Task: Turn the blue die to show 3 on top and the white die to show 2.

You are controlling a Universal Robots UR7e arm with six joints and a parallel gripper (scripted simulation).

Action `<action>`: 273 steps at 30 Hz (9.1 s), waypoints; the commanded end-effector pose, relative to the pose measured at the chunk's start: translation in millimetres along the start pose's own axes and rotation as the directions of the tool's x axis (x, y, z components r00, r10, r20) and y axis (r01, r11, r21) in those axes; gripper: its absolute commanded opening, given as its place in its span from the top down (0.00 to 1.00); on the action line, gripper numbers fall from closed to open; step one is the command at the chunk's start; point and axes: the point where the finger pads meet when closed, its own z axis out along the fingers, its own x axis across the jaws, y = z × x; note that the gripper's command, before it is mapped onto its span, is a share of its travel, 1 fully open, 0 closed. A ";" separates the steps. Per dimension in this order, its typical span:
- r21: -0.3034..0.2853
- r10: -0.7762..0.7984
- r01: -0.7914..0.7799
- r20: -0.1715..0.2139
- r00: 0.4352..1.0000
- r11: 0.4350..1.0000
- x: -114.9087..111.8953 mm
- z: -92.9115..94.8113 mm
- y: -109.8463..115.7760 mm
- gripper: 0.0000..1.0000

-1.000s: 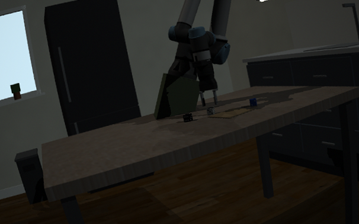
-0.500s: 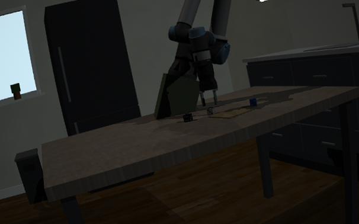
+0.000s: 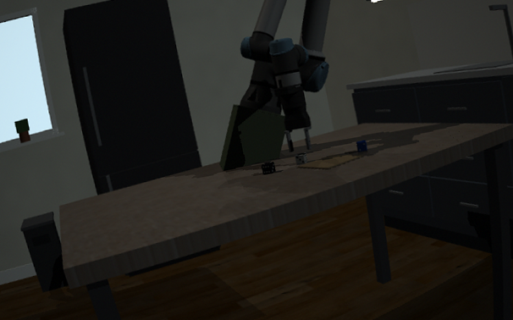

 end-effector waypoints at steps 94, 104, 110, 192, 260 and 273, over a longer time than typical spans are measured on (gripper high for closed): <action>-0.001 -0.001 0.001 0.000 1.000 1.000 -183.9 0.2 66.8 0.00; -0.001 -0.001 0.001 0.000 1.000 1.000 -183.9 0.2 66.8 0.00; -0.001 -0.001 0.001 0.000 1.000 1.000 -183.9 0.2 66.8 0.00; 0.000 -0.193 0.193 0.000 0.981 0.981 -178.6 -95.0 74.9 0.00; 0.000 -0.917 0.917 0.000 0.398 0.398 -184.9 -66.0 70.0 0.00; 0.000 -0.992 0.992 0.000 0.124 0.124 -182.9 -57.5 72.0 0.00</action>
